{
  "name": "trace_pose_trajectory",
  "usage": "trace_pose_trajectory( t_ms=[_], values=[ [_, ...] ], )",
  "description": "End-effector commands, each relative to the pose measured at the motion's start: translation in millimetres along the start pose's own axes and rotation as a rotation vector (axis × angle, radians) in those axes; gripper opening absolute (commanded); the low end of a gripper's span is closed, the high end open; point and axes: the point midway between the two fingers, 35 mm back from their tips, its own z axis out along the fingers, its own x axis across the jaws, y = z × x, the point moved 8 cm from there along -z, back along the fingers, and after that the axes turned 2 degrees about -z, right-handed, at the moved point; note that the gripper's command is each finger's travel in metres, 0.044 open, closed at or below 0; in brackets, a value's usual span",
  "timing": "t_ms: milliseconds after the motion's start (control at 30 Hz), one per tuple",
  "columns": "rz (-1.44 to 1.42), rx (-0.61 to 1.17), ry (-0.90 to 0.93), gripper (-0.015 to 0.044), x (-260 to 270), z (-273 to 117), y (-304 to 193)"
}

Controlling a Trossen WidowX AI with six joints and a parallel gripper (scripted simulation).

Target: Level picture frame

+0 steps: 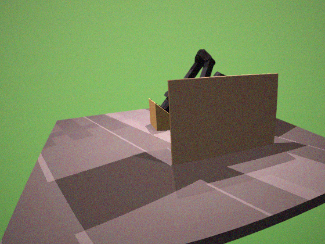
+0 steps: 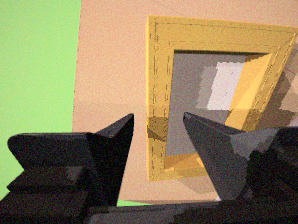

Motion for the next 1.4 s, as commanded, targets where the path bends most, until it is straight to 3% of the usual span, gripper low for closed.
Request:
trace_pose_trajectory(
  t_ms=[0, 1233, 1367],
  values=[
    [0.005, 0.005, 0.005, 0.0260, 1.2, 6.1, -0.8],
    [0.005, 0.005, 0.005, 0.0260, 1.5, 6.6, -1.2],
    [0.005, 0.005, 0.005, 0.0155, 1.5, 6.6, -1.2]
  ],
)
